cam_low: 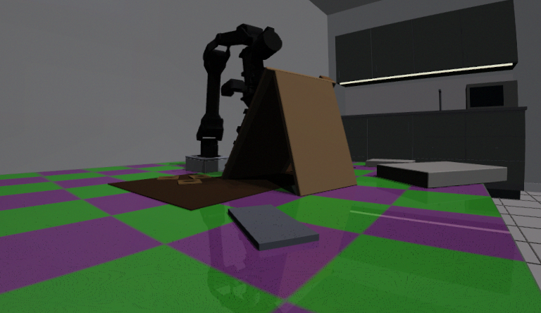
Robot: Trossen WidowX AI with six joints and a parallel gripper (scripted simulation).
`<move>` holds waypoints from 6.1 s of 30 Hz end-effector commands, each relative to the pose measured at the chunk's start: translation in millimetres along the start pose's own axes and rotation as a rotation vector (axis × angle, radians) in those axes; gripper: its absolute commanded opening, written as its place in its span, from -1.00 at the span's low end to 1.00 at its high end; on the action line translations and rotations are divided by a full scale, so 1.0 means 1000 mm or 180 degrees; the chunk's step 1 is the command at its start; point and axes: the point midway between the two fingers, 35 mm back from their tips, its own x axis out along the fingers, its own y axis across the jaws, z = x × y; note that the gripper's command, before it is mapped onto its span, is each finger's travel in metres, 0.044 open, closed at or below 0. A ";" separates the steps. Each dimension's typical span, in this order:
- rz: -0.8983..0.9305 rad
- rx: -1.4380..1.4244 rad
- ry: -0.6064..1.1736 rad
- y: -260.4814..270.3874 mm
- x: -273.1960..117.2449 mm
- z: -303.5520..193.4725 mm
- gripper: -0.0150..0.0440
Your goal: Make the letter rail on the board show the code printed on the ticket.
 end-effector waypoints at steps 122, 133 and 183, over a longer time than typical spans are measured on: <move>0.0001 -0.5470 -0.1844 0.012 -0.163 -0.091 1.00; 0.0001 -0.5470 -0.1844 0.012 -0.163 -0.091 1.00; 0.0352 -0.4103 0.0524 -0.160 0.107 -0.120 0.66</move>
